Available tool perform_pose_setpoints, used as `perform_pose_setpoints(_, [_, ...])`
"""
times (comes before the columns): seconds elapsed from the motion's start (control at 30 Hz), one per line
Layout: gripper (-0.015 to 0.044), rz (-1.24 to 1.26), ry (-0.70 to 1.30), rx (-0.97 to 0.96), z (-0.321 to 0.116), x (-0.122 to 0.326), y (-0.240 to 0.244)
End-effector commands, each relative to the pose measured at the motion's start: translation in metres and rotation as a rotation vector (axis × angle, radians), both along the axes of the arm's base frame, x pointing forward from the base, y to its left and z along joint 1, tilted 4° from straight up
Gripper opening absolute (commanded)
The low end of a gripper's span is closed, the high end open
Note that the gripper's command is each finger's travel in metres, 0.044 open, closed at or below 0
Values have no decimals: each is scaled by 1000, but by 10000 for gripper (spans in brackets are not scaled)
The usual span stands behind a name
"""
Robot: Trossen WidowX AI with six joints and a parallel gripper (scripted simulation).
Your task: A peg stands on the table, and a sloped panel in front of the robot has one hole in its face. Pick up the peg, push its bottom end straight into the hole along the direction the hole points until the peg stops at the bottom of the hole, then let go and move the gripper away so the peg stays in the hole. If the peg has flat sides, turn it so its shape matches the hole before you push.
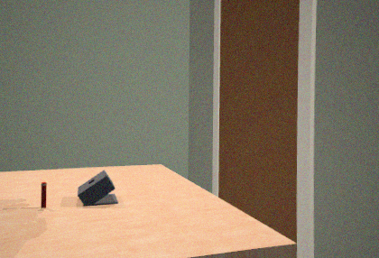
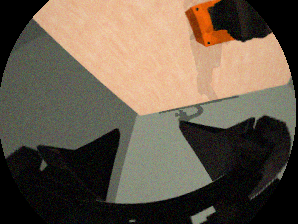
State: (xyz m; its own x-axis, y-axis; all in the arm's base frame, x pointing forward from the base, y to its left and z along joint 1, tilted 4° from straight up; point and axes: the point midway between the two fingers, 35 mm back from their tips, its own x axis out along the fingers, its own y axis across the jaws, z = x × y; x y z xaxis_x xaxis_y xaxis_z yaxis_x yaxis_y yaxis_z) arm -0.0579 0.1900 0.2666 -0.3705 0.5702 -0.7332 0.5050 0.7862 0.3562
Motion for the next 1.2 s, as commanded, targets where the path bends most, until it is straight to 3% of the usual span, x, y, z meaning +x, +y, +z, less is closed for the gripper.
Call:
perform_pose_setpoints(0.0, [426, -1, -2, 0, 0, 0, 0])
perform_pose_setpoints(1.17, [440, -103, -299, -25, -34, 105, 33])
